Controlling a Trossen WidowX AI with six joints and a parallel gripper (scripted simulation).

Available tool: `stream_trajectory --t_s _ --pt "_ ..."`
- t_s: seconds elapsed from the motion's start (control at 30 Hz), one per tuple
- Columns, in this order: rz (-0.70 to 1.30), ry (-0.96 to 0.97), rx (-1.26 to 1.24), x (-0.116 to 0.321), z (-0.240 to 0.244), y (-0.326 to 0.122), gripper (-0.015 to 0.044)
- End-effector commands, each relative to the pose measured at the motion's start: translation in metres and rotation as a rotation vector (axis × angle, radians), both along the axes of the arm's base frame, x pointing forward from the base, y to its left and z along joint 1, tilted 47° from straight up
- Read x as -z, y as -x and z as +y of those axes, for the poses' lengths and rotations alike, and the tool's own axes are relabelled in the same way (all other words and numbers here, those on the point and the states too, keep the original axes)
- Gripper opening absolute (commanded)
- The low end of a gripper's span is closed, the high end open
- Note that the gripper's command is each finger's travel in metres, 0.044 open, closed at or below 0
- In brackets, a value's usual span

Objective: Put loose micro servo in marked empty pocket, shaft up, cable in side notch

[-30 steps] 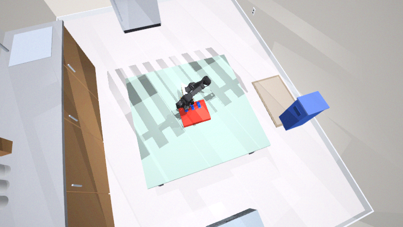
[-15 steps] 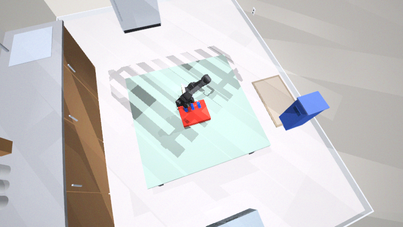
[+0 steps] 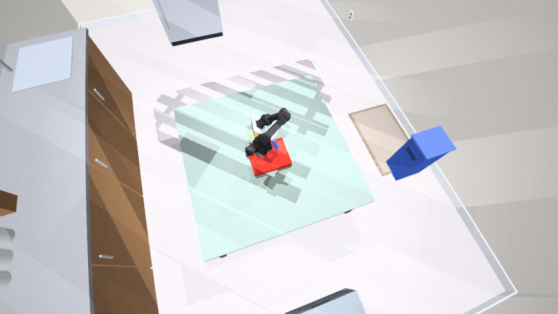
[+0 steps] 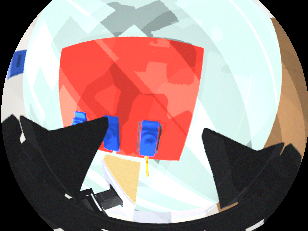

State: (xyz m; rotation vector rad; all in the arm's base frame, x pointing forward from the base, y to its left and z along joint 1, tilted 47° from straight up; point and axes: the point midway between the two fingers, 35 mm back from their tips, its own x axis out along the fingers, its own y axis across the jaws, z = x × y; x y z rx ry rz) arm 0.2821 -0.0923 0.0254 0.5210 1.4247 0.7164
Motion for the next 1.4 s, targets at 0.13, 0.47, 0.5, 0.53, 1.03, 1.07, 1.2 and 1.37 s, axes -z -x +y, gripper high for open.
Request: stream_trajectory --t_s 0.13,0.47,0.5,0.53,1.03,1.07,1.2,1.37 --pt "0.001 -0.003 0.001 -0.019 -0.012 -0.014 0.0440" --pt "-0.005 0.001 -0.004 -0.042 -0.036 -0.006 0.0440" --pt "-0.005 0.001 -0.004 -0.042 -0.036 -0.006 0.0440" --pt "-0.005 0.001 -0.004 -0.042 -0.036 -0.006 0.0440" --pt "-0.005 0.001 -0.004 -0.042 -0.036 -0.006 0.0440" --pt "-0.005 0.001 -0.004 -0.042 -0.036 -0.006 0.0440" --pt "-0.005 0.001 -0.004 -0.042 -0.036 -0.006 0.0440" --pt "-0.005 0.001 -0.004 -0.042 -0.036 -0.006 0.0440"
